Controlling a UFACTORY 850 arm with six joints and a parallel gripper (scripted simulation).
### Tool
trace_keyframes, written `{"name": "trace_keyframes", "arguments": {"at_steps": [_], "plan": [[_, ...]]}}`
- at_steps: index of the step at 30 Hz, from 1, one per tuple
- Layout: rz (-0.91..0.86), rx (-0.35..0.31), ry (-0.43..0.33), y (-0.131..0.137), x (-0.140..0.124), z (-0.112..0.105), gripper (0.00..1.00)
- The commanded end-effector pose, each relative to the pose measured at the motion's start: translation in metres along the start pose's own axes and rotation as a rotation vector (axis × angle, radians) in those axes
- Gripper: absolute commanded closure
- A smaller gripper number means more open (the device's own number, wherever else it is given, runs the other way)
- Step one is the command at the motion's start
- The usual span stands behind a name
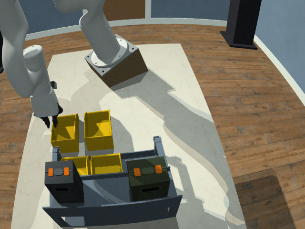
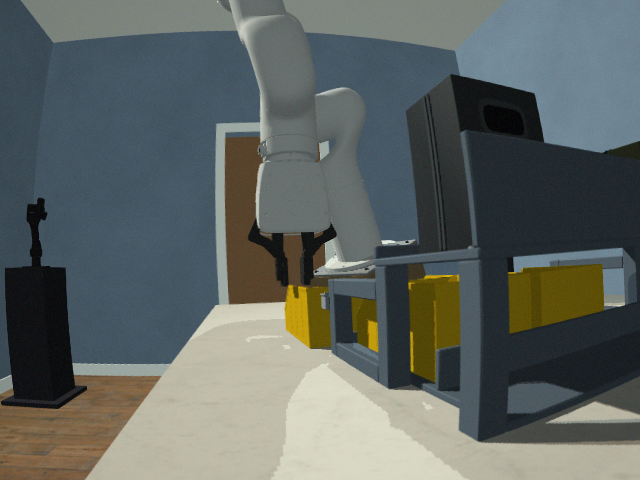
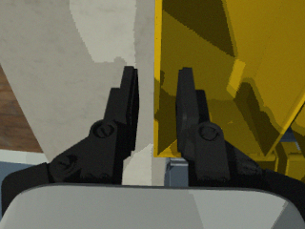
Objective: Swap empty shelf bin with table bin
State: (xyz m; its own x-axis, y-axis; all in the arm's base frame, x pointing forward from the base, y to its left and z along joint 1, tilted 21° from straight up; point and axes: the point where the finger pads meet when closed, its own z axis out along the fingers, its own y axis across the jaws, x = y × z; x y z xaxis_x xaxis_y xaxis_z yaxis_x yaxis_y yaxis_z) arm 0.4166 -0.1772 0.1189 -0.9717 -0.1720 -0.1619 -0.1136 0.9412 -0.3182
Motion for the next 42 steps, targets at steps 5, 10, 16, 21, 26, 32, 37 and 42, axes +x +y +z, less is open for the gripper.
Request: {"name": "trace_keyframes", "arguments": {"at_steps": [5, 10, 16, 21, 26, 32, 37, 42], "plan": [[0.0, 0.0, 0.004, 0.0, -0.001, -0.016, 0.74], [0.0, 0.0, 0.004, 0.0, -0.001, -0.021, 0.74], [0.0, 0.0, 0.004, 0.0, -0.001, -0.031, 0.74], [0.0, 0.0, 0.004, 0.0, -0.001, -0.039, 0.74], [0.0, 0.0, 0.004, 0.0, -0.001, -0.044, 0.74], [0.0, 0.0, 0.004, 0.0, -0.001, -0.052, 0.74], [0.0, 0.0, 0.004, 0.0, -0.001, -0.057, 0.74], [0.0, 0.0, 0.004, 0.0, -0.001, -0.061, 0.74]]}}
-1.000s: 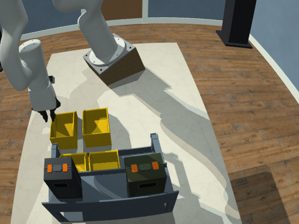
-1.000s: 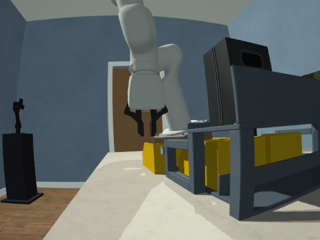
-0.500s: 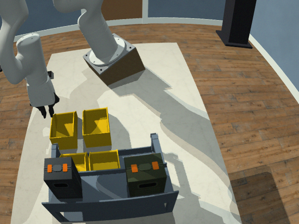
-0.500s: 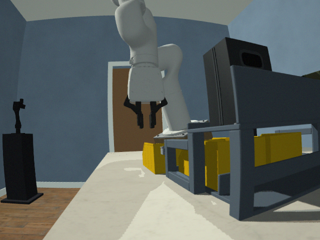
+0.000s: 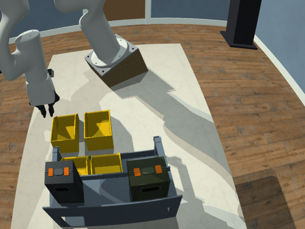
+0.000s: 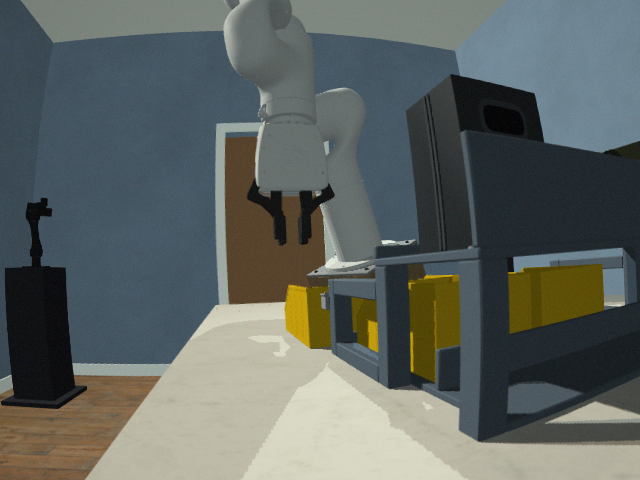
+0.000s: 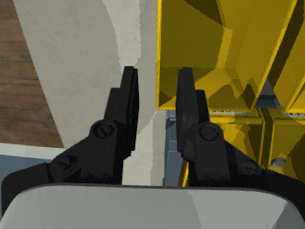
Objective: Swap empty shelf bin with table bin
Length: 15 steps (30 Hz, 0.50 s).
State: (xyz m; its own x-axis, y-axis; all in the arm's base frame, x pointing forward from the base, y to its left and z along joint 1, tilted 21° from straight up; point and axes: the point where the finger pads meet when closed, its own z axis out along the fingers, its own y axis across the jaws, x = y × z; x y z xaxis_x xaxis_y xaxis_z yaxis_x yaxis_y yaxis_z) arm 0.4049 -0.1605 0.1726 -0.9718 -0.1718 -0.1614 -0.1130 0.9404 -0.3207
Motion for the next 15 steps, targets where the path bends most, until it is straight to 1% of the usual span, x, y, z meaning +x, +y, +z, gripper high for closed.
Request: {"name": "trace_keyframes", "arguments": {"at_steps": [1, 15], "plan": [[0.0, -0.003, 0.004, -0.0005, -0.0007, -0.0037, 0.74], [0.0, -0.003, 0.004, -0.0005, -0.0007, -0.0095, 0.74]]}}
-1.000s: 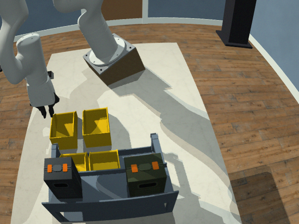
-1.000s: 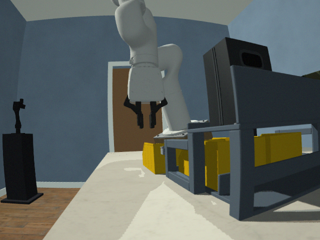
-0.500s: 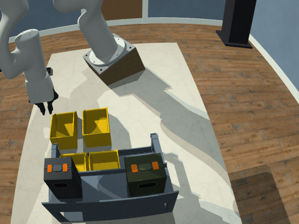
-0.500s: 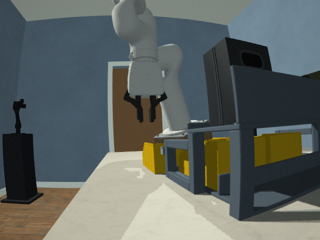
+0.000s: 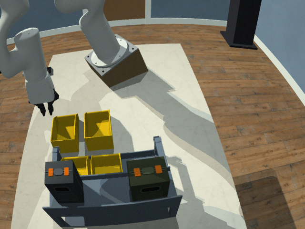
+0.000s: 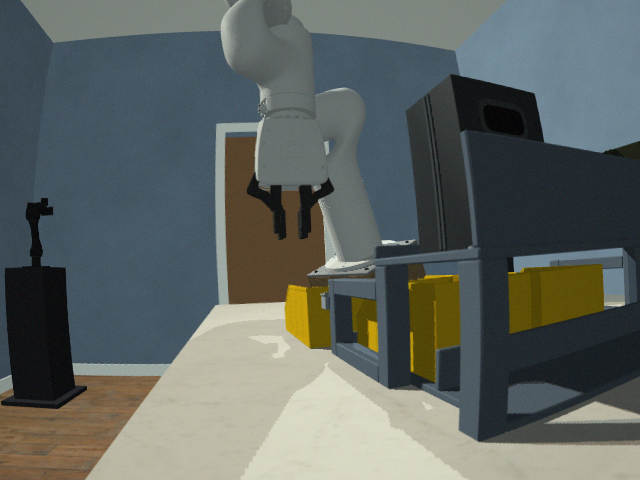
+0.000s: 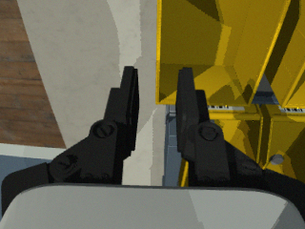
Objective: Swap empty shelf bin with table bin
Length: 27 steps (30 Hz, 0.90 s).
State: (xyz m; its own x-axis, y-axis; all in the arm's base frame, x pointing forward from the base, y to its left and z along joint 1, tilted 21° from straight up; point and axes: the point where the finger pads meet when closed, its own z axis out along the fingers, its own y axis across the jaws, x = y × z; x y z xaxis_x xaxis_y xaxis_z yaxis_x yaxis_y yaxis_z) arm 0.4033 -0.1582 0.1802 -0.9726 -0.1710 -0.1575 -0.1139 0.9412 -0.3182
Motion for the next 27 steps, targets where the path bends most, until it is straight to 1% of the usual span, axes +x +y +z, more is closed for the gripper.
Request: {"name": "trace_keyframes", "arguments": {"at_steps": [1, 8, 9, 27], "plan": [[0.0, 0.0, 0.0, -0.0003, -0.0007, -0.0014, 0.74], [0.0, 0.0, 0.0, -0.0003, -0.0007, -0.0016, 0.74], [0.0, 0.0, 0.0, -0.0003, -0.0007, -0.0016, 1.0], [0.0, 0.0, 0.0, -0.0003, -0.0007, -0.0016, 1.0]]}}
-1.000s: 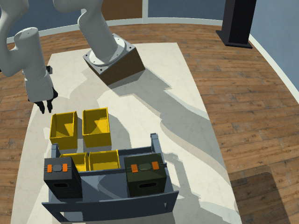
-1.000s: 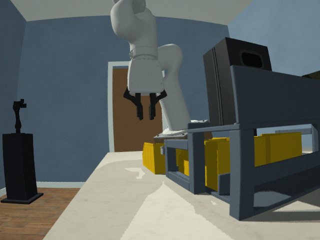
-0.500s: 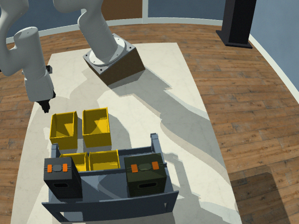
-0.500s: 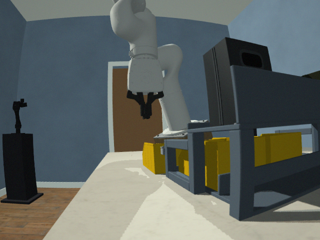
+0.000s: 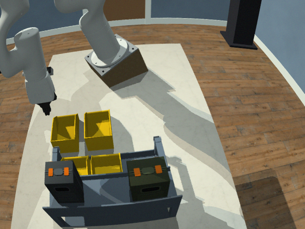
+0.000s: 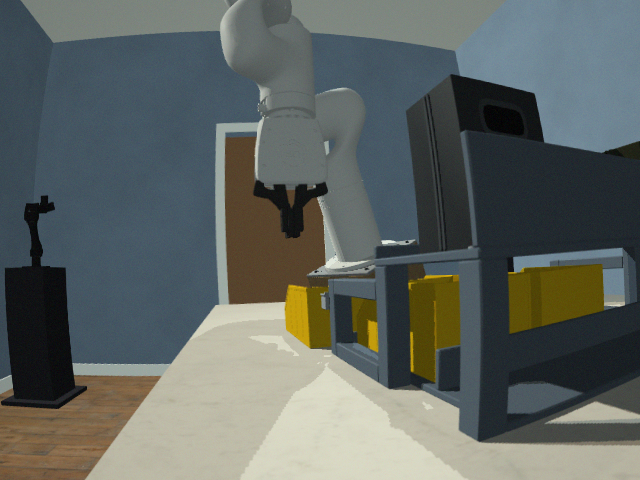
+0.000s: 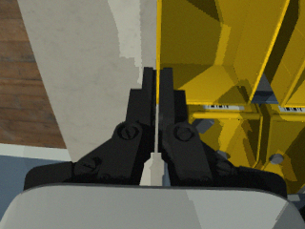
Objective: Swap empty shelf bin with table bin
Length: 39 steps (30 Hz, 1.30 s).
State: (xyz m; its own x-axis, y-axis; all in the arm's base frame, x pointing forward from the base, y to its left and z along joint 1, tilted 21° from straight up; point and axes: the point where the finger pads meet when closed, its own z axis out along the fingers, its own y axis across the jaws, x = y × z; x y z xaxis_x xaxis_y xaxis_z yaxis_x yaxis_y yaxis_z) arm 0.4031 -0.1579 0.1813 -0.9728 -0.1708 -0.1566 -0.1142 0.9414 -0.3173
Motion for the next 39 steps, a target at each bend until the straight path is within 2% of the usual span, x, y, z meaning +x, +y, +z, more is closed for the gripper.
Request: {"name": "trace_keyframes", "arguments": {"at_steps": [1, 3, 6, 10, 12, 14, 15, 18, 27, 28, 39], "plan": [[0.0, 0.001, -0.001, 0.0, -0.001, 0.0, 1.0], [0.0, -0.001, -0.001, 0.006, -0.002, -0.001, 1.0], [0.0, -0.006, 0.003, 0.058, -0.006, -0.004, 1.0], [0.0, -0.006, 0.003, 0.058, -0.006, -0.004, 1.0], [-0.002, -0.004, 0.003, 0.102, -0.004, -0.009, 1.0], [-0.002, -0.004, 0.003, 0.102, -0.004, -0.009, 1.0], [-0.002, -0.002, 0.002, 0.119, -0.002, -0.011, 1.0], [-0.003, 0.0, -0.001, 0.134, 0.0, -0.012, 1.0], [-0.003, 0.001, -0.001, 0.135, 0.0, -0.013, 1.0], [-0.003, 0.001, -0.001, 0.135, 0.0, -0.013, 0.74], [-0.003, 0.001, -0.001, 0.135, 0.0, -0.013, 0.74]]}}
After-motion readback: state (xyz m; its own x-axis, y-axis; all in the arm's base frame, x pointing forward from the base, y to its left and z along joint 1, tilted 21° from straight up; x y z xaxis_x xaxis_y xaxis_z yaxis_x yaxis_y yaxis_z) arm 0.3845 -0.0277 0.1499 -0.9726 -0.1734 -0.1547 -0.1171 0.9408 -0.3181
